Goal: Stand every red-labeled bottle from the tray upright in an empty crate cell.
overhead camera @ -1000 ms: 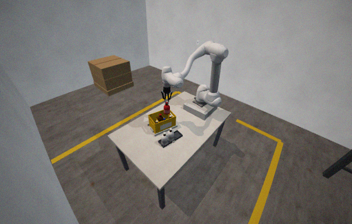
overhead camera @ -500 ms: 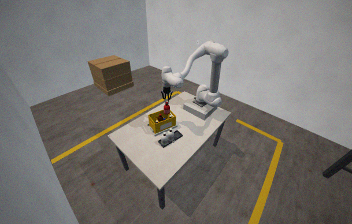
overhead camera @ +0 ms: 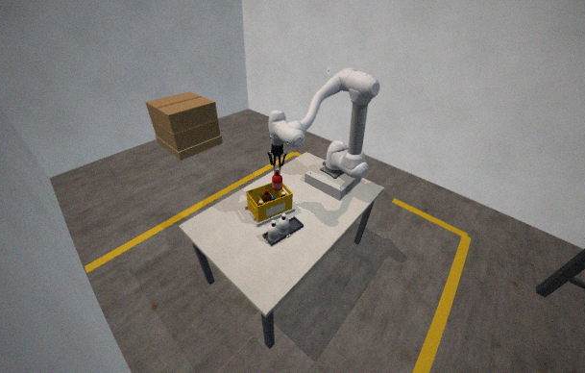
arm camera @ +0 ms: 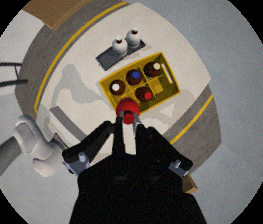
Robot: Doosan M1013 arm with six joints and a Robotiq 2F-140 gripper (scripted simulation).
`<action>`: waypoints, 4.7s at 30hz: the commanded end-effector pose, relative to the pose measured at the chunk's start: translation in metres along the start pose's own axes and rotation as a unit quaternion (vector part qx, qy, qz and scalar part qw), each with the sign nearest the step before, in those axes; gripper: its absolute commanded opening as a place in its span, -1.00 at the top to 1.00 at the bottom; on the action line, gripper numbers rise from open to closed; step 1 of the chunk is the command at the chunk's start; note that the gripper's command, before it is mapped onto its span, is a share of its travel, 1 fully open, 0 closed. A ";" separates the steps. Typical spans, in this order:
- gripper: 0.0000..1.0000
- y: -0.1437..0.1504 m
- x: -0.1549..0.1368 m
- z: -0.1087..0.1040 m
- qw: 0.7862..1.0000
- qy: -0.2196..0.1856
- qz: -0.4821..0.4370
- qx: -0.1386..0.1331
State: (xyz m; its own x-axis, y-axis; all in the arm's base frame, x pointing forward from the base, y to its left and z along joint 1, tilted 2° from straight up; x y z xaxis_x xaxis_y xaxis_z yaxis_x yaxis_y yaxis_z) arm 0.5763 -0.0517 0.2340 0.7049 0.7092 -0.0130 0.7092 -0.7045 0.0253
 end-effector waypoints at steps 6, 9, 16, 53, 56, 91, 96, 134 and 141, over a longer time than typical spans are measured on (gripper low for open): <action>1.00 0.000 0.000 0.000 1.000 0.000 0.000 0.000; 1.00 0.000 0.000 0.001 1.000 0.000 0.000 0.000; 1.00 0.000 0.000 0.005 1.000 0.000 0.000 0.000; 1.00 0.000 0.000 0.038 1.000 0.000 0.000 0.000; 1.00 0.000 0.000 0.039 1.000 0.000 0.000 0.000; 1.00 0.000 0.000 0.040 1.000 0.000 0.000 0.000; 1.00 0.000 0.000 0.040 1.000 0.000 0.000 0.000; 1.00 0.000 0.000 0.060 1.000 0.000 0.000 0.000; 1.00 0.000 0.000 0.067 1.000 0.000 0.000 0.000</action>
State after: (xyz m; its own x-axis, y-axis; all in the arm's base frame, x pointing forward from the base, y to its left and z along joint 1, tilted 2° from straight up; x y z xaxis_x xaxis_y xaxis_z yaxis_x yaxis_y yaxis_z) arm 0.5769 -0.0535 0.1672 0.7049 0.7092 -0.0131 0.7093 -0.7045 0.0253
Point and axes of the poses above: the point where the finger pads meet when closed, its own z axis out along the fingers, its own y axis across the jaws, x = y × z, the point moved 1 cm from there along -z, back along the fingers, and after that the axes turned 1 degree about -z, right-handed, at the moved point
